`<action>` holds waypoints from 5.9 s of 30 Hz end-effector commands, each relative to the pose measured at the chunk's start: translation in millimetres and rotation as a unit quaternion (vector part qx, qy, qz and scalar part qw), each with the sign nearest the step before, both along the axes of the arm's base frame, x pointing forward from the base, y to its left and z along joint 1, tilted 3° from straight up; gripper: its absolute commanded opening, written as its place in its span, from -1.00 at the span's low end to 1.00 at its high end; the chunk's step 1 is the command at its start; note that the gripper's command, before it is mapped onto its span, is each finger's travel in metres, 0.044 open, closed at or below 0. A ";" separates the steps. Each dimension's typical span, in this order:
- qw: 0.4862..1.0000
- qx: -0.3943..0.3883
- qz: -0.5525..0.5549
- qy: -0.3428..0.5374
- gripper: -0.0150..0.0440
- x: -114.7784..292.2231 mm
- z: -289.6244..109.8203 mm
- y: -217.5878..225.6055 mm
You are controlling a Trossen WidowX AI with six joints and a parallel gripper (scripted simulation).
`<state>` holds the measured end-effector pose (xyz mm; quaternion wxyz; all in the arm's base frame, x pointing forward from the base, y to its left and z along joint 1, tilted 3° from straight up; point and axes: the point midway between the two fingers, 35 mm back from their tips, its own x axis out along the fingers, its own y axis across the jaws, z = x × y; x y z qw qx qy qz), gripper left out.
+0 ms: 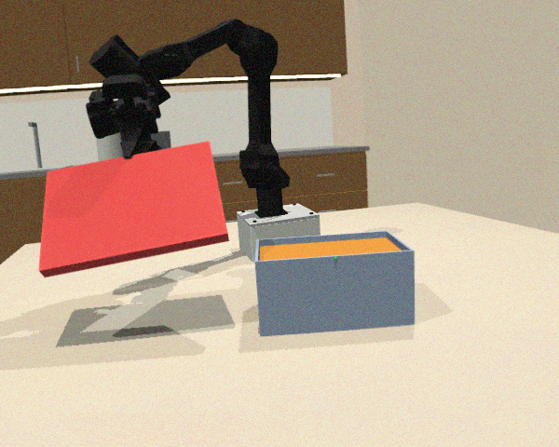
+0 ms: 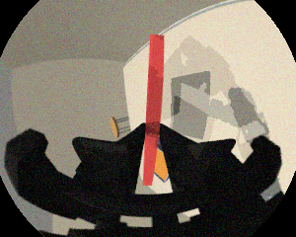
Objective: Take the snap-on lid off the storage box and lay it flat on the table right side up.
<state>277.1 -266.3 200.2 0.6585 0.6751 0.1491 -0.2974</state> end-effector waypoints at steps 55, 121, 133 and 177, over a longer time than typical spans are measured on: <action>1.000 0.000 0.004 -0.002 -0.49 0.0 -40.9 -7.8; 1.000 0.000 0.004 -0.002 -0.49 2.6 -93.9 -10.6; 1.000 0.000 0.004 -0.002 -0.49 3.1 -103.5 -11.0; 1.000 0.000 0.004 -0.002 -0.49 4.7 -138.9 -12.8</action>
